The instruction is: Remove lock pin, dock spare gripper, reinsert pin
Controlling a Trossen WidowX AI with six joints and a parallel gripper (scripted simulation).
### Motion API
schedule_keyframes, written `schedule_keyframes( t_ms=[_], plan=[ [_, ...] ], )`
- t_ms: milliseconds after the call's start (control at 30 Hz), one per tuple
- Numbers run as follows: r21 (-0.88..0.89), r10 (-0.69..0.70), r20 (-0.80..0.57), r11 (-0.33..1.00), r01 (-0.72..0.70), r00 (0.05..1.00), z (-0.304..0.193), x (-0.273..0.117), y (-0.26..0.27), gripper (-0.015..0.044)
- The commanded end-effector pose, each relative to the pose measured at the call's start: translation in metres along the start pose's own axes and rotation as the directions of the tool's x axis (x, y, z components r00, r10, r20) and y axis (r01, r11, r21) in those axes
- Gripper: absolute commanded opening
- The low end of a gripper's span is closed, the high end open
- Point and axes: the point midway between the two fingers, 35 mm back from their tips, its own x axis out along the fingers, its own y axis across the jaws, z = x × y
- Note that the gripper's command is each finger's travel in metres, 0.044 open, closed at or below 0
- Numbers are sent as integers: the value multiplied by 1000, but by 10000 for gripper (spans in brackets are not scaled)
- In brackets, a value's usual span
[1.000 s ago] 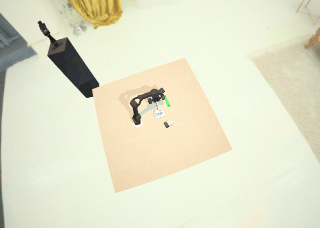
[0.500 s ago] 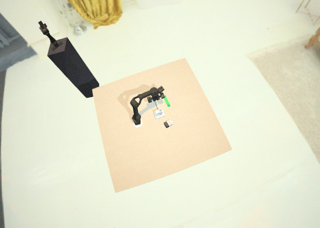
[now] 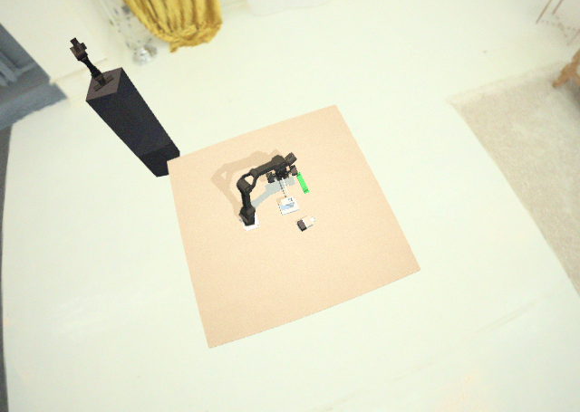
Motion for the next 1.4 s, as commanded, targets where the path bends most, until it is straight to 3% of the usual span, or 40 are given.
schedule_keyframes(
  t_ms=[0,433,667,1367],
  plan=[
    [3,-2,-3,1000,2,1000,1,-2,-1,0],
    [4,13,-7,1000,-13,1000,3,-27,2,0],
    [5,15,-8,1000,-15,1000,3,-22,2,0],
    [-27,15,-8,1000,-15,1000,32,-32,-51,0]
  ],
)
